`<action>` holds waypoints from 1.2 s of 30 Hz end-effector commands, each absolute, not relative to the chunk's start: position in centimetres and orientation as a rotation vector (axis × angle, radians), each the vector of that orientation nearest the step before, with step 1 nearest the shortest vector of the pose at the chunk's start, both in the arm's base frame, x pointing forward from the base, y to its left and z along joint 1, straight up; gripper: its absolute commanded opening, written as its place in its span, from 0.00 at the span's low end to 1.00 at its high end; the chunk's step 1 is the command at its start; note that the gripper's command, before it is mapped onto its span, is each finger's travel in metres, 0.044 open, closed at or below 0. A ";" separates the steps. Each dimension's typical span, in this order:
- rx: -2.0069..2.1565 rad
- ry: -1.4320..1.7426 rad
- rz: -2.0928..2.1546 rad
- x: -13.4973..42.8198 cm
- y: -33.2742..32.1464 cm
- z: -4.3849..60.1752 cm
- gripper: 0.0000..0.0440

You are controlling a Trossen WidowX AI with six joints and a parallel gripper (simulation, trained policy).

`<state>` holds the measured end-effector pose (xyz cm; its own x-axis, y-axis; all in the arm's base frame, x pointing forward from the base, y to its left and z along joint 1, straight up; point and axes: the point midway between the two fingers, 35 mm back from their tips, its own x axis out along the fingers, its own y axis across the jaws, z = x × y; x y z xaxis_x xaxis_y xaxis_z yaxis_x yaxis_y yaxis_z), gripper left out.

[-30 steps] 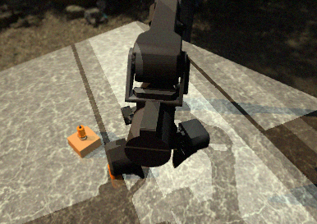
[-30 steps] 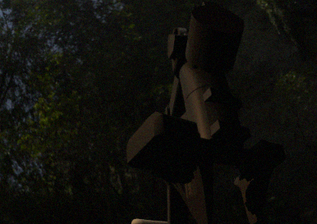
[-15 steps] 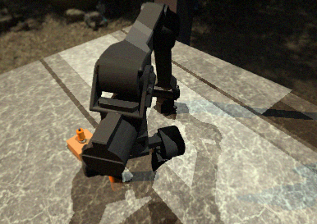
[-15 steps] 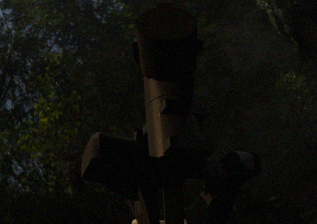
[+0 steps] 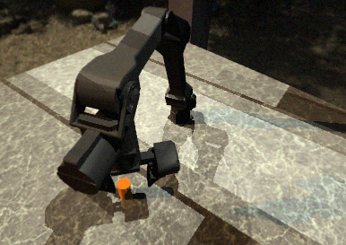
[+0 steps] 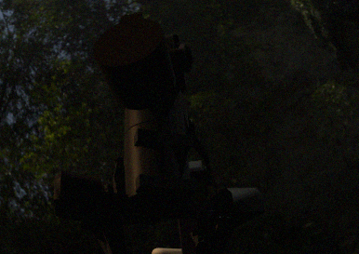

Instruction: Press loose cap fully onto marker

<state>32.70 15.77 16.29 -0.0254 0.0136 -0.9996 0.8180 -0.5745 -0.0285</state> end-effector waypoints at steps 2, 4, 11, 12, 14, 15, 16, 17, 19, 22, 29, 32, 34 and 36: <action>1.615 0.867 -1.694 33.0 14.9 15.5 0.73; 1.611 0.862 -1.706 33.0 14.6 15.3 0.73; 1.587 0.853 -1.755 32.9 13.4 14.5 0.73; 1.583 0.852 -1.763 32.8 13.3 14.4 0.73; 1.574 0.851 -1.777 32.7 13.0 14.1 0.72; 1.570 0.851 -1.783 32.7 12.8 13.9 0.72; 1.565 0.851 -1.790 32.6 12.7 13.8 0.72; 1.561 0.851 -1.796 32.6 12.6 13.7 0.72; 1.553 0.852 -1.809 32.5 12.3 13.4 0.72; 1.542 0.855 -1.825 32.3 12.0 12.9 0.71; 1.522 0.867 -1.853 32.0 11.4 11.7 0.70; 1.514 0.874 -1.862 31.9 11.2 11.1 0.69; 1.508 0.879 -1.866 31.8 11.1 10.7 0.68; 1.502 0.884 -1.869 31.7 11.0 10.2 0.68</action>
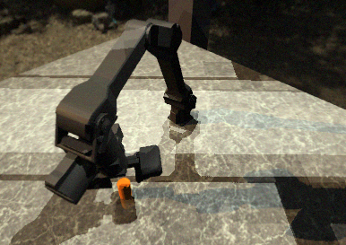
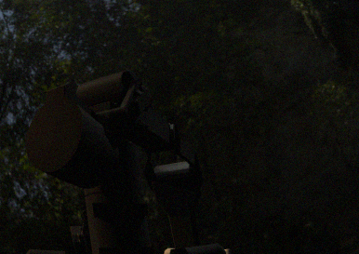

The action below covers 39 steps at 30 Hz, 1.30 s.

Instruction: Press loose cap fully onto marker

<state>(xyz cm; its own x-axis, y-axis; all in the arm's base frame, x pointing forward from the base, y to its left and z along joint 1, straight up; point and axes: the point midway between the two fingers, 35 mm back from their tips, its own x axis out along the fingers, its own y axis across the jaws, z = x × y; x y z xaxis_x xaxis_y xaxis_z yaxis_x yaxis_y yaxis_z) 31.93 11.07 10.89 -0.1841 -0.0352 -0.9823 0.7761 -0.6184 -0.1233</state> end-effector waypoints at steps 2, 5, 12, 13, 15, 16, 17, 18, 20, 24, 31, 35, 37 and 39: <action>1.495 0.889 -1.872 31.7 10.9 9.8 0.67; 1.485 0.898 -1.874 31.6 10.8 9.0 0.66; 1.458 0.918 -1.869 31.4 10.6 7.3 0.62; 1.454 0.920 -1.867 31.3 10.6 7.1 0.62; 1.447 0.922 -1.863 31.3 10.5 6.7 0.62; 1.444 0.923 -1.860 31.2 10.5 6.6 0.61; 1.441 0.923 -1.858 31.2 10.4 6.4 0.60; 1.437 0.924 -1.855 31.1 10.4 6.2 0.59; 1.430 0.923 -1.850 31.1 10.3 6.0 0.57; 1.430 0.917 -1.831 31.1 10.1 5.9 0.44; 1.473 0.892 -1.771 31.9 9.8 7.7 0.24; 1.513 0.872 -1.736 32.6 9.5 9.2 0.28; 1.533 0.863 -1.722 32.9 9.3 10.0 0.28; 1.553 0.855 -1.712 33.2 9.0 10.8 0.27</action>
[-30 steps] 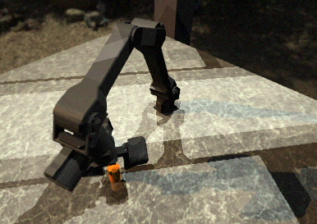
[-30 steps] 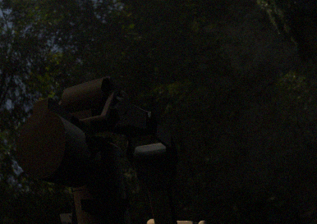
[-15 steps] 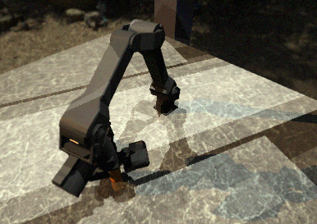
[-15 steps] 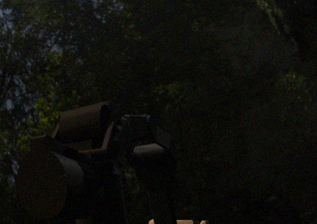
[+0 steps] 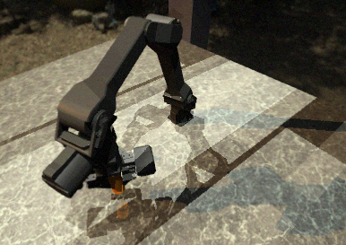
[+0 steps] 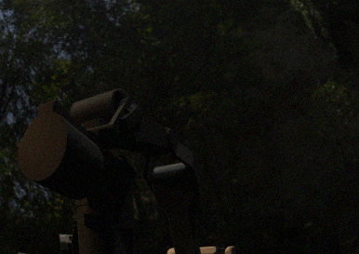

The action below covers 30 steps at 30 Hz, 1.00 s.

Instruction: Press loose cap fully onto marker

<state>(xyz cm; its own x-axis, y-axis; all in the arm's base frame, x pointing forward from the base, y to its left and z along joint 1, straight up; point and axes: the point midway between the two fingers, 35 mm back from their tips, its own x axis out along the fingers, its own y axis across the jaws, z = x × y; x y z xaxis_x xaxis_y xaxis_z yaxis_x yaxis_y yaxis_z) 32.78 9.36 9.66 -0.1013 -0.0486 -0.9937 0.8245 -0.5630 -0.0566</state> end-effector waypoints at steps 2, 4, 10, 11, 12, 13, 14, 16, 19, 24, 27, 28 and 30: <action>1.571 0.847 -1.707 33.5 8.5 11.4 0.27; 1.589 0.840 -1.706 33.7 7.9 12.1 0.27; 1.634 0.826 -1.716 33.9 5.7 13.8 0.25; 1.640 0.825 -1.719 33.9 5.4 14.1 0.25; 1.646 0.822 -1.722 33.9 5.0 14.3 0.24; 1.651 0.819 -1.726 33.8 4.6 14.6 0.24; 1.656 0.817 -1.731 33.8 4.2 14.8 0.24; 1.665 0.810 -1.742 33.6 3.4 15.2 0.23; 1.678 0.797 -1.761 33.3 2.1 15.6 0.21; 1.704 0.772 -1.793 32.8 -0.2 16.2 0.19; 1.720 0.756 -1.813 32.5 -1.6 16.5 0.17; 1.726 0.750 -1.820 32.4 -2.0 16.6 0.17; 1.736 0.739 -1.833 32.1 -2.8 16.7 0.16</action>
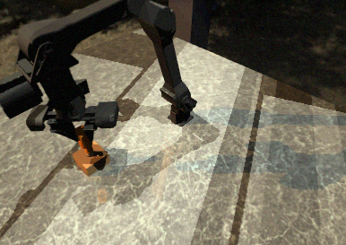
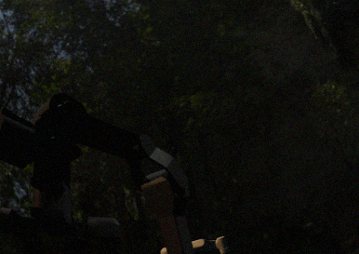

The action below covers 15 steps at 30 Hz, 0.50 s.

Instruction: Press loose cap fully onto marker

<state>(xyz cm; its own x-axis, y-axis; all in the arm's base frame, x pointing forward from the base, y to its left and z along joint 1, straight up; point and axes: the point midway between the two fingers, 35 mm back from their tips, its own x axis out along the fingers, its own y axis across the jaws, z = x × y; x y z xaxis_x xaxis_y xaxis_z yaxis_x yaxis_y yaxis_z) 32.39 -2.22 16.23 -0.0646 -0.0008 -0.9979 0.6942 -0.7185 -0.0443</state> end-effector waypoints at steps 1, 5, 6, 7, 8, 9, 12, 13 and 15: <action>1.741 0.734 -1.839 32.0 -3.1 16.7 0.15; 1.756 0.720 -1.863 31.6 -4.1 16.7 0.13; 1.759 0.718 -1.869 31.6 -4.2 16.7 0.13; 1.761 0.717 -1.873 31.5 -4.3 16.6 0.12; 1.763 0.715 -1.878 31.5 -4.4 16.6 0.11; 1.765 0.714 -1.882 31.4 -4.5 16.5 0.11; 1.772 0.710 -1.891 31.3 -4.7 16.3 0.09; 1.772 0.710 -1.895 31.3 -4.7 16.1 0.09; 1.771 0.711 -1.904 31.3 -4.8 15.7 0.08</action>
